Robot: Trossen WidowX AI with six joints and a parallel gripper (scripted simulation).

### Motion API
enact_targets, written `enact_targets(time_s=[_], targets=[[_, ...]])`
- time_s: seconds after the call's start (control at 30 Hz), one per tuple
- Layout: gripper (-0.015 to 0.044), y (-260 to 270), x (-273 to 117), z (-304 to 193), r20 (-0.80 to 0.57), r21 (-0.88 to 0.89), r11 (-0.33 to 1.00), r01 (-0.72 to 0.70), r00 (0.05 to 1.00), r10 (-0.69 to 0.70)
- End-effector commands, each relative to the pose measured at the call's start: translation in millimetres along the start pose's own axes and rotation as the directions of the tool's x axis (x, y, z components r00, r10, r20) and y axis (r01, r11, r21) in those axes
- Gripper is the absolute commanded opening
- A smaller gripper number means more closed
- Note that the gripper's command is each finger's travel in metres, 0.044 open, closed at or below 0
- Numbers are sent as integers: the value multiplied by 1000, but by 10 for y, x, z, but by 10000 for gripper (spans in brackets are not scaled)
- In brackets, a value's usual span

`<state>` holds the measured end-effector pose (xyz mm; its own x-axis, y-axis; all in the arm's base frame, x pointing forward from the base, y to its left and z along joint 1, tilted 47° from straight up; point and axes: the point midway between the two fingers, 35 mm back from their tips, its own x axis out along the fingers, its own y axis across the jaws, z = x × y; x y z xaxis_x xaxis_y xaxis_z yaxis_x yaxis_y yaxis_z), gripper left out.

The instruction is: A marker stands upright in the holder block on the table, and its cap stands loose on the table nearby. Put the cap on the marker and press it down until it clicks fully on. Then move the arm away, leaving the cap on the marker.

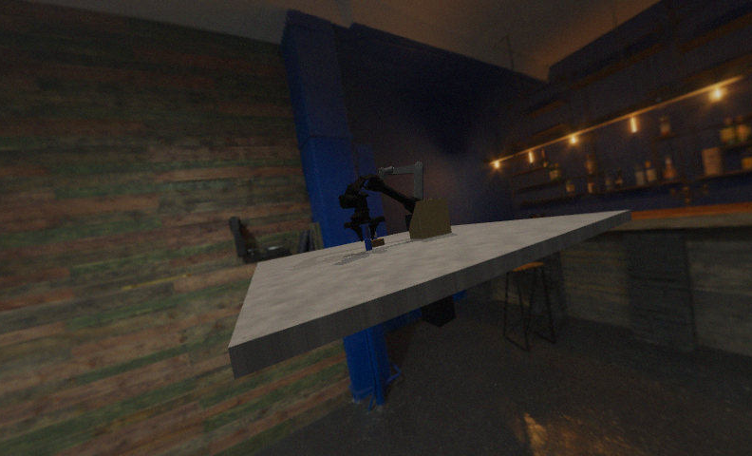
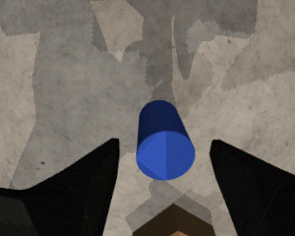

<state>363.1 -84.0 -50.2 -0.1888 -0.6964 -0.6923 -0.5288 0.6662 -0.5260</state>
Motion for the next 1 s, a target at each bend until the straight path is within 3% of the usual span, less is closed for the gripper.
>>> enact_targets(time_s=[0.0, 0.5, 0.63, 0.97], targets=[[253, 2, 63, -5, -2, -5, 1000, 3, 1000, -3], [253, 6, 276, -16, -4, -5, 1000, 4, 1000, -4], [148, 9, 275, -14, -4, -5, 1000, 4, 1000, -4], [62, 11, 270, -13, -4, -5, 1000, 4, 1000, -4]])
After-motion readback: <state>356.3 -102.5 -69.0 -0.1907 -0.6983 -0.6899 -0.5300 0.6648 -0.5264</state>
